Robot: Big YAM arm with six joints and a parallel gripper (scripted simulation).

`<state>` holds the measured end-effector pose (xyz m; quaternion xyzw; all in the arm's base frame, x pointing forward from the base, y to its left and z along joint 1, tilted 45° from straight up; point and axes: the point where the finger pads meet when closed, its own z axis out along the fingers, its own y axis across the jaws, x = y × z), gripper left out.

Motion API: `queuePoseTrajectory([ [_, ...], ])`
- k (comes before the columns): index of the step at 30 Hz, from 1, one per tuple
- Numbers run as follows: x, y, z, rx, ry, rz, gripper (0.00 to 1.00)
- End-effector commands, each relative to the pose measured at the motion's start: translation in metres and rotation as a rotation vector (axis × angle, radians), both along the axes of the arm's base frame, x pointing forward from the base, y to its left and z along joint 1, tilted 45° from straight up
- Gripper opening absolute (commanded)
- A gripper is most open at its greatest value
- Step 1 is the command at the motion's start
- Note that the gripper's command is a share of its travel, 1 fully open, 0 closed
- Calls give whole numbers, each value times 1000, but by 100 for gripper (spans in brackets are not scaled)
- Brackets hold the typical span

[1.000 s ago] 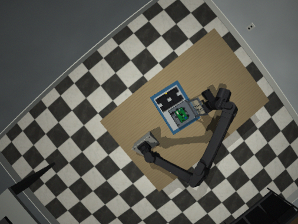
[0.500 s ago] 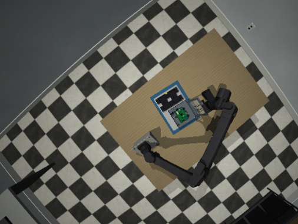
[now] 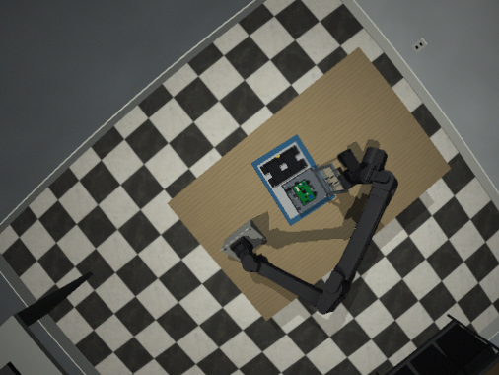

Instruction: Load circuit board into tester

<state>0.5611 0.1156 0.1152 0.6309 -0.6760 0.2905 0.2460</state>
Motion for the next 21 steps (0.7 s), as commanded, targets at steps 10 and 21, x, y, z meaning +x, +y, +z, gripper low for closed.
queuePoseTrajectory([
  [10, 7, -2, 10, 14, -24, -4, 0],
  [21, 3, -1, 10, 12, -22, -3, 0],
])
